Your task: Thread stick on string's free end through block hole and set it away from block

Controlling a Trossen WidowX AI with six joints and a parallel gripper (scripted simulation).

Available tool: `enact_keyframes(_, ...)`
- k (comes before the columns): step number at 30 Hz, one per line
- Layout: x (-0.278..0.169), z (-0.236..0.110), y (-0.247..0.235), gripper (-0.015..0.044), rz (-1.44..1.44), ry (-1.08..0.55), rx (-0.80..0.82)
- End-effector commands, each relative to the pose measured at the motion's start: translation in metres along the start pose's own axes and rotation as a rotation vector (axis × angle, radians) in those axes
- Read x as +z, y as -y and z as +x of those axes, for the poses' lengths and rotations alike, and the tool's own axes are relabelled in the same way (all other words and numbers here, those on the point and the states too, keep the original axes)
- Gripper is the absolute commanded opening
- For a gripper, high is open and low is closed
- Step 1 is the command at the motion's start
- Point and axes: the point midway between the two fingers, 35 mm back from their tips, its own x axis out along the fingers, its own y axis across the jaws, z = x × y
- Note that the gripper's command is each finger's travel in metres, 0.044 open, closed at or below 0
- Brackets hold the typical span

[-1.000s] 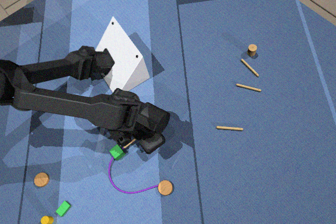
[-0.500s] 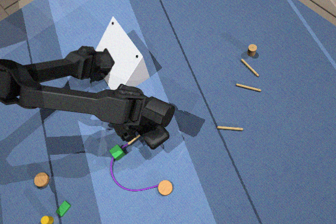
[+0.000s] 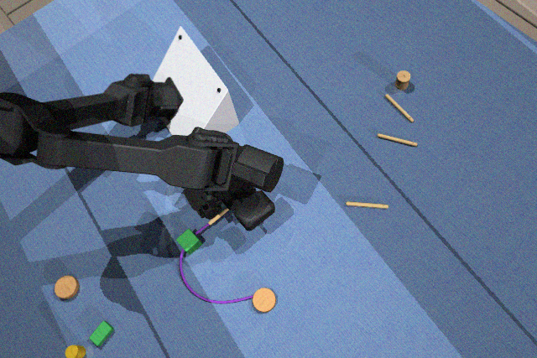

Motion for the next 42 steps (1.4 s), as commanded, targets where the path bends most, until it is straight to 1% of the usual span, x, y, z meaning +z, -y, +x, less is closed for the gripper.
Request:
enact_keyframes(1,-0.004,0.003,0.000,0.0000,-0.001,-0.001,-0.026)
enact_keyframes(7,-0.013,0.010,-0.002,0.0000,-0.004,0.000,-0.085)
enact_keyframes(14,-0.014,0.011,-0.002,0.0000,-0.004,0.000,-0.091)
enact_keyframes(20,-0.012,0.009,-0.002,0.0157,-0.006,0.002,-0.080)
enact_keyframes(22,-0.012,-0.001,-0.005,0.0210,-0.007,0.000,-0.079)
enact_keyframes(25,-0.010,-0.046,-0.011,0.0210,-0.006,-0.003,-0.078)
enact_keyframes(27,-0.008,-0.068,-0.011,0.0210,-0.006,-0.001,-0.078)
enact_keyframes(33,-0.008,-0.070,-0.010,0.0210,-0.006,0.000,-0.078)
enact_keyframes(39,-0.009,-0.067,-0.012,0.0368,-0.012,-0.001,-0.066)
enact_keyframes(40,-0.009,-0.069,-0.012,0.0394,-0.012,-0.001,-0.066)
enact_keyframes(42,-0.008,-0.086,-0.014,0.0440,-0.012,-0.001,-0.068)
